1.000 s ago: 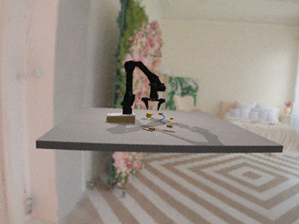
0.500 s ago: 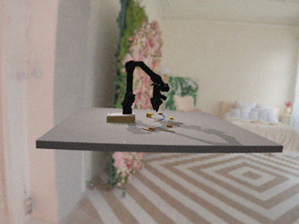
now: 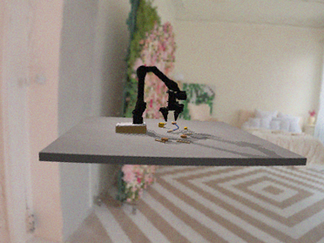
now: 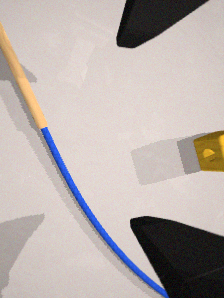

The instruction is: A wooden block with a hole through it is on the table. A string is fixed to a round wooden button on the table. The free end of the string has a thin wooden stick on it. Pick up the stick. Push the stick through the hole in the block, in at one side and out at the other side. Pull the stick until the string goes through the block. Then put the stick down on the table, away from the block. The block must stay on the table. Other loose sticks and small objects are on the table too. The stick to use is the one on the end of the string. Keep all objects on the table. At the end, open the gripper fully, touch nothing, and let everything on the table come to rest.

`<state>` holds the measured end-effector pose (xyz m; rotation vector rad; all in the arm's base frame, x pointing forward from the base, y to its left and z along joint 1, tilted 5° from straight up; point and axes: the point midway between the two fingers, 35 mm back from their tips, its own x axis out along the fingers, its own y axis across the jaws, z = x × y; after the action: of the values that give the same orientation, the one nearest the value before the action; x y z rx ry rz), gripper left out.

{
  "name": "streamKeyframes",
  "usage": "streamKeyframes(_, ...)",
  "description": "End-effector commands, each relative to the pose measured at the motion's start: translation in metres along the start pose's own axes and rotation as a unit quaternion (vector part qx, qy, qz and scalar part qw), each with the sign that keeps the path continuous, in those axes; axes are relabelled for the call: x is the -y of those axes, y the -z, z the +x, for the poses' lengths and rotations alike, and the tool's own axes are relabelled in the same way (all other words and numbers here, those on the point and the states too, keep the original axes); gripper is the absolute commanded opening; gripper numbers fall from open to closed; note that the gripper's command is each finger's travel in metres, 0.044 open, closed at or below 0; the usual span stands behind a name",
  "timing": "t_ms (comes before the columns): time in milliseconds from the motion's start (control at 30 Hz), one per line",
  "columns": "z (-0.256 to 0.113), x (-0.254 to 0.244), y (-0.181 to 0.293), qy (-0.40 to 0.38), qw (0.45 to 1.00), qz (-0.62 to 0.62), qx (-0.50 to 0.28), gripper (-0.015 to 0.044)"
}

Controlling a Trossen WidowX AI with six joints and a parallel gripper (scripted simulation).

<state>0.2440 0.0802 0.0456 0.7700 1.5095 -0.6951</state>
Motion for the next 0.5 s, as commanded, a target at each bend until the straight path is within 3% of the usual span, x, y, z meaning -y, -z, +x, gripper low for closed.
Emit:
streamKeyframes(0,0.0013,0.0158,-0.0346,0.001,0.881,0.473,0.006,0.044)
streamKeyframes(133,0.0013,0.0188,-0.0399,0.0,0.826,0.563,0.006,0.044)
streamKeyframes(467,0.0013,0.0188,-0.04,0.0,0.825,0.565,0.006,0.044)
